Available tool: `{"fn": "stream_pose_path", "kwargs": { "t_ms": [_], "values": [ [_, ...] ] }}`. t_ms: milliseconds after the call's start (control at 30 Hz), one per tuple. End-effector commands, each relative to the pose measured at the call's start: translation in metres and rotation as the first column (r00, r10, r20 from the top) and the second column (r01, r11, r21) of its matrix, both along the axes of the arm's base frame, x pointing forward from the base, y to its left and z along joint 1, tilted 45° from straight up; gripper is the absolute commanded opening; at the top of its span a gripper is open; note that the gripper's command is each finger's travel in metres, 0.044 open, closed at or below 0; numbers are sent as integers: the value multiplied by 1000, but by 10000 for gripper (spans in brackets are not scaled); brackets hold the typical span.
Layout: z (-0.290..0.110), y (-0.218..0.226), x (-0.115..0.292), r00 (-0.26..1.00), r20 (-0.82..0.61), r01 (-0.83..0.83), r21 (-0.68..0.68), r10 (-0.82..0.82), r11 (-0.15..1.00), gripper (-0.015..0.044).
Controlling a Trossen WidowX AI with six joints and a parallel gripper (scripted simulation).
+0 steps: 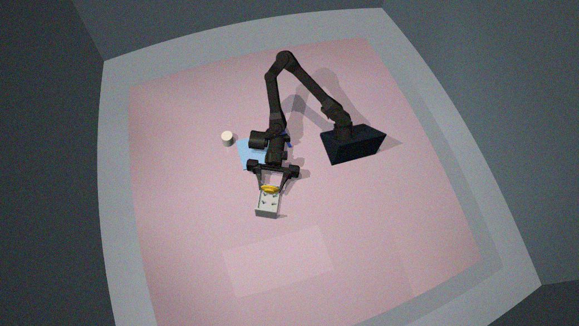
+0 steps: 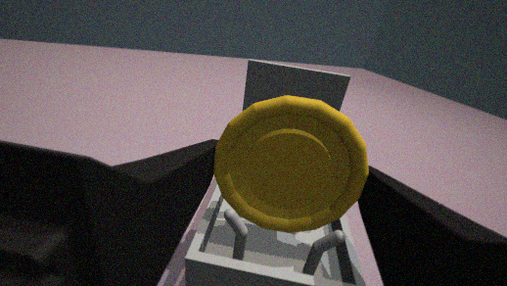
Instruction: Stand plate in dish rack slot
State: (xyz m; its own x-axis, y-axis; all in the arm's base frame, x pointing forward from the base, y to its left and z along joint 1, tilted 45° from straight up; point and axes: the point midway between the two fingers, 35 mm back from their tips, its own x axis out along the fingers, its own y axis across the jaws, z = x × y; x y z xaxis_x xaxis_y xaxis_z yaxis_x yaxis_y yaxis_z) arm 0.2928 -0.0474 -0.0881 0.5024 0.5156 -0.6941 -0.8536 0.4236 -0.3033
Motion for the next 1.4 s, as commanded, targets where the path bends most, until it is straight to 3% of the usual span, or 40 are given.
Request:
{"fn": "stream_pose_path", "kwargs": {
  "t_ms": [0,167,400,733,933,1367],
  "values": [
    [0,0,0,1000,0,0,0,0,1000,289],
    [0,0,0,1000,0,0,0,0,1000,400],
    [1,1,1,1000,-1,0,-1,0,1000,400],
    [81,75,20,1000,-4,14,-2,-14,1000,400],
    [87,80,23,1000,-6,18,1,-18,1000,400],
    [76,92,13,908,-338,232,-81,-246,969,400]
  ]
}}
